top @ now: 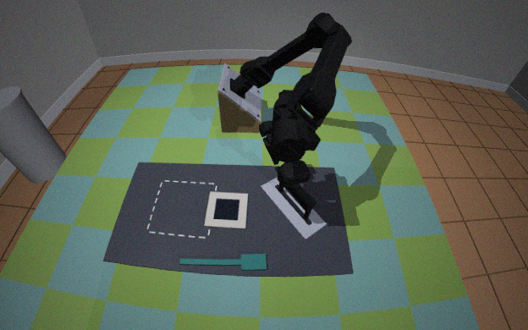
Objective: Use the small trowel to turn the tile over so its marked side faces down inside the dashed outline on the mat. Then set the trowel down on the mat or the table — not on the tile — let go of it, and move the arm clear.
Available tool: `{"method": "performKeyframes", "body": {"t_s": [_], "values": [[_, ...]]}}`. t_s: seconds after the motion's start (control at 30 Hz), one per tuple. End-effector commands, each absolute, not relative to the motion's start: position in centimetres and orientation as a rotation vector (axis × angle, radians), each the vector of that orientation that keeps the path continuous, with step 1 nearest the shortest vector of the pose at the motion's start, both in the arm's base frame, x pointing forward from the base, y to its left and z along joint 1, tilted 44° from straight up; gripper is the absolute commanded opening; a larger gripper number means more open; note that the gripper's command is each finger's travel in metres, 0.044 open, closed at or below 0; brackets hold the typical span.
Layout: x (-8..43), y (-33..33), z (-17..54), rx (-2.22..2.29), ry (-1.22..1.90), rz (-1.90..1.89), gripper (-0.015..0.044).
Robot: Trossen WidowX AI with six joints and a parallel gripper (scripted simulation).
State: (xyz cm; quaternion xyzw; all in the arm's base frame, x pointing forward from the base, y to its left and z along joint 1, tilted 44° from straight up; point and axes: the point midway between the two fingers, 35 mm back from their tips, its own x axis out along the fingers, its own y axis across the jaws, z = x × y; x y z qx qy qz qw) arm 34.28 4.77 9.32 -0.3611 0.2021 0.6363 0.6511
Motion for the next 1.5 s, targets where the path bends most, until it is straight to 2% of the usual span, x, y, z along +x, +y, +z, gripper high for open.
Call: {"method": "performKeyframes", "body": {"t_s": [0.0,1.03,1.47], "values": [[34.9,4.8,9.9,-0.716,0.547,1.397,0.0270],[38.4,6.0,13.4,0.158,1.149,0.895,0.0270],[38.7,6.6,13.0,0.200,1.173,0.866,0.0270]]}}
